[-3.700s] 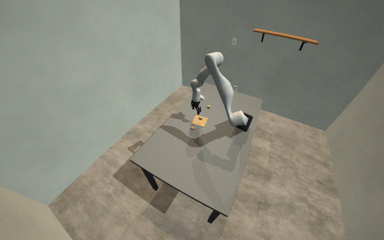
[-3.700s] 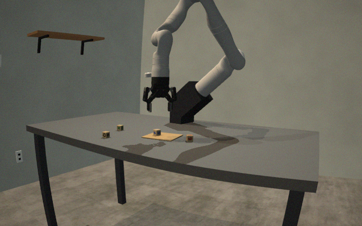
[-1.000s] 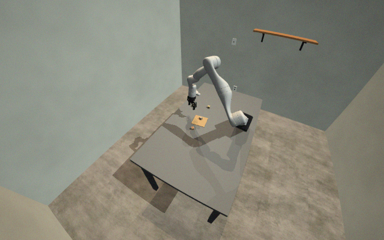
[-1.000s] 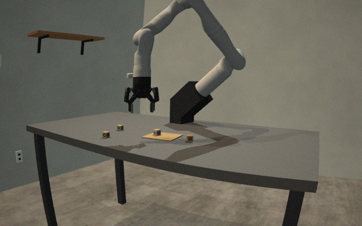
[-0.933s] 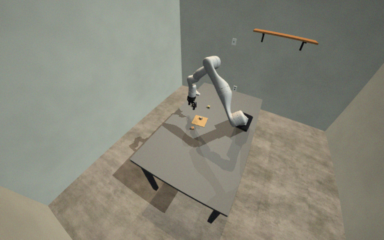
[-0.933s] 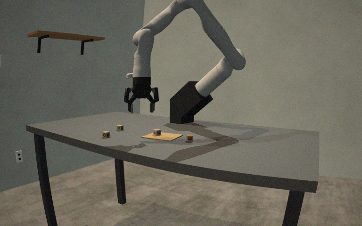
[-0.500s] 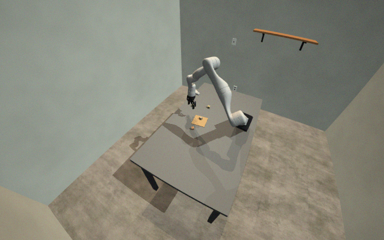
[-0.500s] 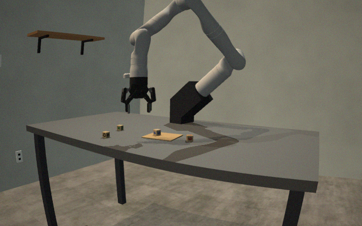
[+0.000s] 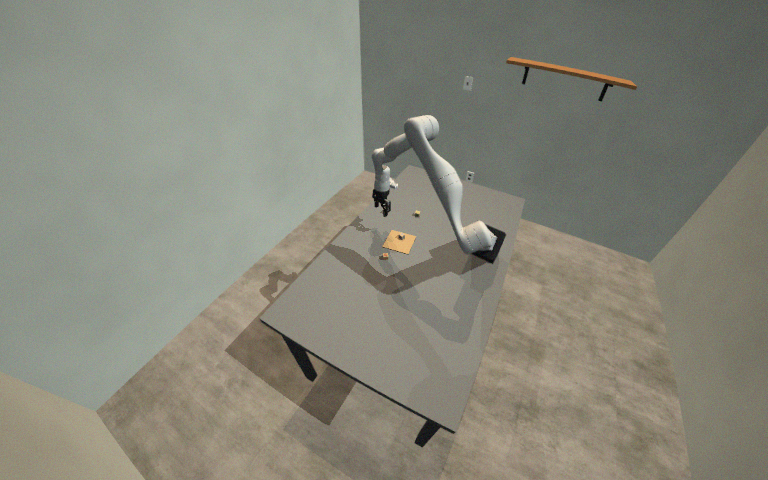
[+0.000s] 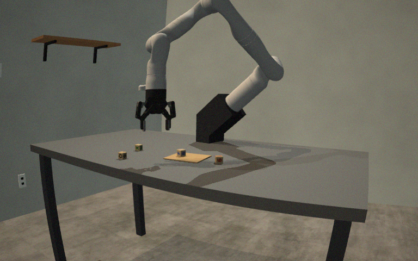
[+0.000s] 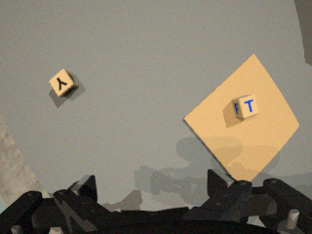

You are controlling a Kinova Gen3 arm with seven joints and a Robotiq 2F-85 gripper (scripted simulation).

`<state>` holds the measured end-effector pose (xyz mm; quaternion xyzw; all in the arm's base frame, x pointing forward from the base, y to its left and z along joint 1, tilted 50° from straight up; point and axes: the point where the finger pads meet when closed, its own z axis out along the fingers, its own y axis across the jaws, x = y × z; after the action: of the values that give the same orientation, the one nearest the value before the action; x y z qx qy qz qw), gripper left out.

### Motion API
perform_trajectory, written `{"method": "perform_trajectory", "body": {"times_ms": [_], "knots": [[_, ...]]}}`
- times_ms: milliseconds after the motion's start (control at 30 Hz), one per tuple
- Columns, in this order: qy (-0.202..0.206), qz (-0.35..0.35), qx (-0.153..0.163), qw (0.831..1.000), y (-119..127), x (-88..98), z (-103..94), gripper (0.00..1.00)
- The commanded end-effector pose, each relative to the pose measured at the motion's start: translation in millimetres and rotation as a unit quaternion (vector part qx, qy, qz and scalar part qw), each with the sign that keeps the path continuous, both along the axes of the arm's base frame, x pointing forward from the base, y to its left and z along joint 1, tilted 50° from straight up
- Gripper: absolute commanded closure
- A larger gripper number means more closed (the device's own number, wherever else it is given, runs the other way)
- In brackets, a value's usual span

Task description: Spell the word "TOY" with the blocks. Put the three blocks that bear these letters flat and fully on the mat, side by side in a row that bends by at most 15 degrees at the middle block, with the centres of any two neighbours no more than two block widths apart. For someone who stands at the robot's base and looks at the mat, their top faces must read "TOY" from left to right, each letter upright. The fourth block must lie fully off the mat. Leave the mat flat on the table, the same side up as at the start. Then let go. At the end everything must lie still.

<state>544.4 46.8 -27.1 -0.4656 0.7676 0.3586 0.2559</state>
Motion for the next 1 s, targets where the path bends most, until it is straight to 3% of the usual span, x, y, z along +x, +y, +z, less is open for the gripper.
{"method": "perform_trajectory", "body": {"times_ms": [0,267,300,967], "knots": [[0.000,0.000,0.000,1.000,-3.8,8.0,-4.3,0.00],[0.000,0.000,0.000,1.000,-3.8,8.0,-4.3,0.00],[0.000,0.000,0.000,1.000,-7.5,15.3,-8.5,0.00],[0.000,0.000,-0.001,1.000,-14.8,28.8,-16.8,0.00]]}}
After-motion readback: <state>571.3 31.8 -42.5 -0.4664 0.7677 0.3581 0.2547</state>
